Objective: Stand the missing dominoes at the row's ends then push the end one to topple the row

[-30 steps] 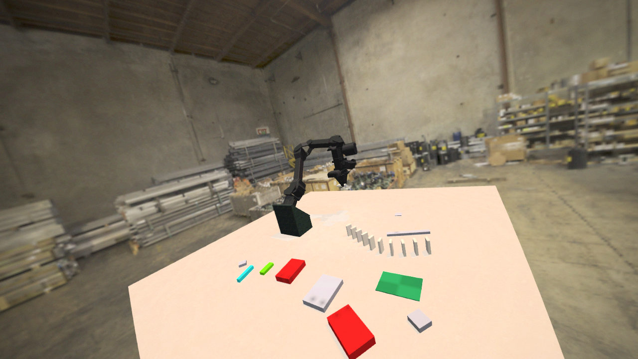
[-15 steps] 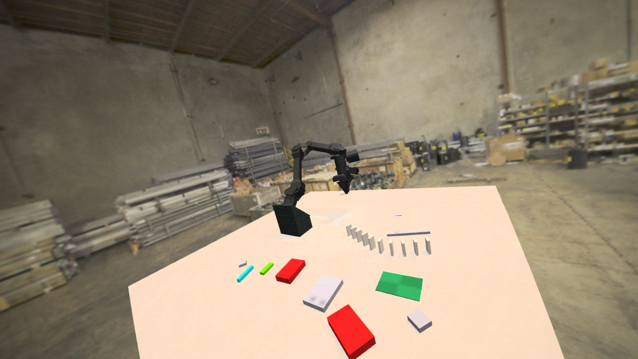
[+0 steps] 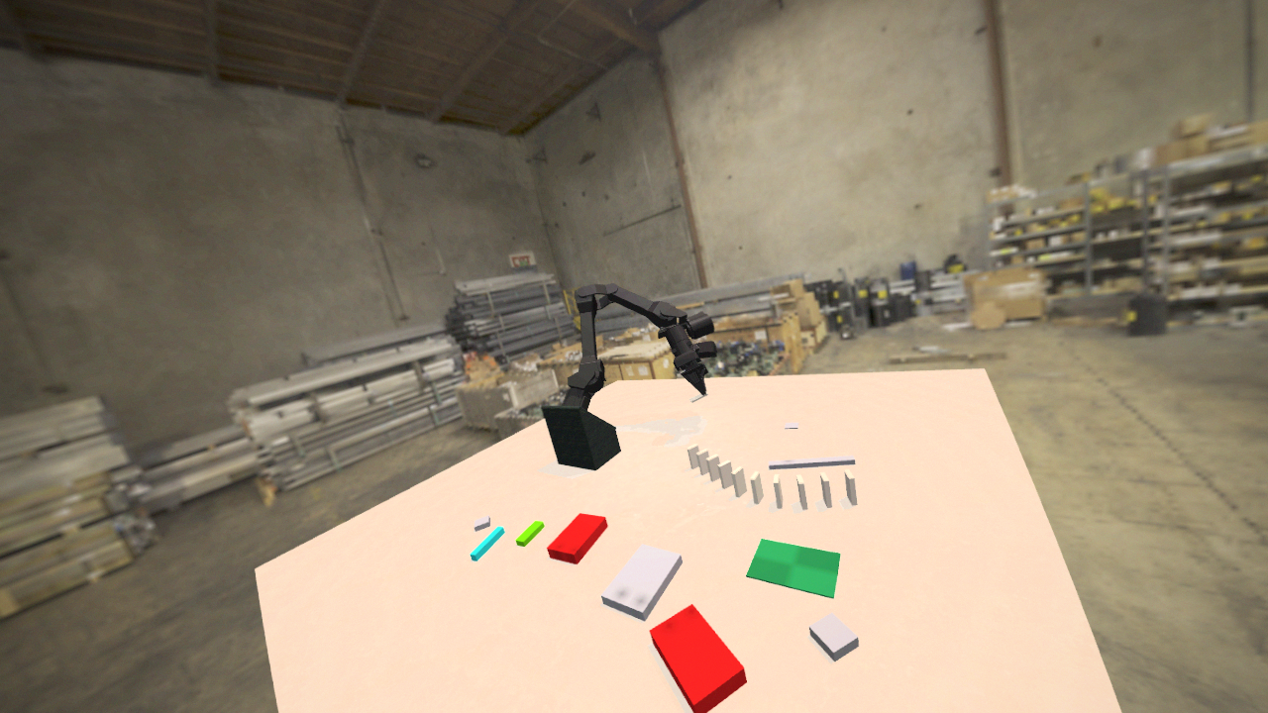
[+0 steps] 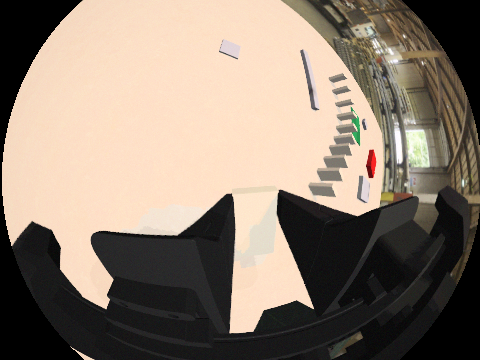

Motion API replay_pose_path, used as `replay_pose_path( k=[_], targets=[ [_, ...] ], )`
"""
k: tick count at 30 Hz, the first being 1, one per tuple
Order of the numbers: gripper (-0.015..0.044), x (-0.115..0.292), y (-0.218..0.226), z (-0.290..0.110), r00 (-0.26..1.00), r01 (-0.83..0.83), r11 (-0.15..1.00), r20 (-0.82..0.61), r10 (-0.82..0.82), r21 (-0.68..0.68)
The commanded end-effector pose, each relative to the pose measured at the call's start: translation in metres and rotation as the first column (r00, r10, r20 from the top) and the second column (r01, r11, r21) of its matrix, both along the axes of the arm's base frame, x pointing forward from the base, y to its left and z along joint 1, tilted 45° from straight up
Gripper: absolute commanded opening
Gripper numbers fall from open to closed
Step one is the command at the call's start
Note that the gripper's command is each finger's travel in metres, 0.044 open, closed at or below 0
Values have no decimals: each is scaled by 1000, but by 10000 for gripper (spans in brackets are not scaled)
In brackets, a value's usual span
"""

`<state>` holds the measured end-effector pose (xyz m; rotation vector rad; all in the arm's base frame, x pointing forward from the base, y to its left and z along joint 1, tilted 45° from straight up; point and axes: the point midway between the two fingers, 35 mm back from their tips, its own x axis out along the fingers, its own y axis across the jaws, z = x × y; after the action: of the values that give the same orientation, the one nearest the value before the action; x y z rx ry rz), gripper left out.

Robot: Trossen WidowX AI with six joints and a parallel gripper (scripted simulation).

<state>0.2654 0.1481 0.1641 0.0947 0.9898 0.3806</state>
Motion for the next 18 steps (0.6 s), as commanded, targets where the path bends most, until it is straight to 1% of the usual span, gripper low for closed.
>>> replay_pose_path(
  k=[1,10,18],
  targets=[
    [107,4,7,-3,996,24,999,86,-22,-22],
    [107,10,23,2,957,82,996,279,-74,-17],
    [107,8,35,13,887,147,988,437,-151,42]
  ],
)
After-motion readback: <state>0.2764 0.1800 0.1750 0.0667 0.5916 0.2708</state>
